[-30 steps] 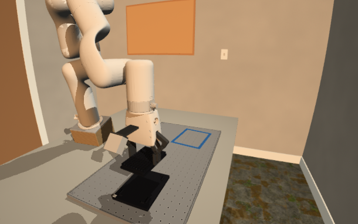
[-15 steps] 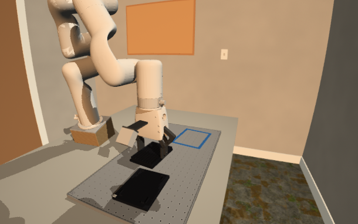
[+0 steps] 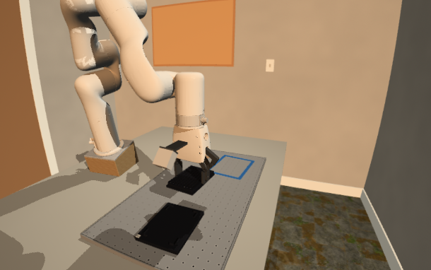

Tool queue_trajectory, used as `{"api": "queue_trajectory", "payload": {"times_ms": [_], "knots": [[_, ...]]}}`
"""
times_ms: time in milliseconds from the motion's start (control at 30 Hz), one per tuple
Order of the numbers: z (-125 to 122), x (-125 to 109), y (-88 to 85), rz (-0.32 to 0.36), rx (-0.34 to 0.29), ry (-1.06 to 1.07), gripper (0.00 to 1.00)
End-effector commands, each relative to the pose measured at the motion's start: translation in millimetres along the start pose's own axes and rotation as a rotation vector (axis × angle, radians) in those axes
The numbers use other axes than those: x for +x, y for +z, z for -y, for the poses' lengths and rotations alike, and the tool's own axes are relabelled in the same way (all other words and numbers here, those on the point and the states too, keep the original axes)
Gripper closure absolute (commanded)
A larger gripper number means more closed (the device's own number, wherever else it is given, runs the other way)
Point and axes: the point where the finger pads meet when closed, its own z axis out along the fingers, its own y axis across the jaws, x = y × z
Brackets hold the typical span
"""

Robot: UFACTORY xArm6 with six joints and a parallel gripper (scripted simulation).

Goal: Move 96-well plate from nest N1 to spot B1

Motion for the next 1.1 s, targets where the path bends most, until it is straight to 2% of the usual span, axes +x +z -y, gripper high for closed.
{"api": "queue_trajectory", "payload": {"times_ms": [0,100,1067], "knots": [[1.6,-18.1,-0.9,-0.001,0.004,0.001,1.0],[1.6,-21.5,-0.8,-0.001,0.004,0.001,1.0],[0.8,-111.7,1.8,0.0,0.004,0.001,1.0]]}}
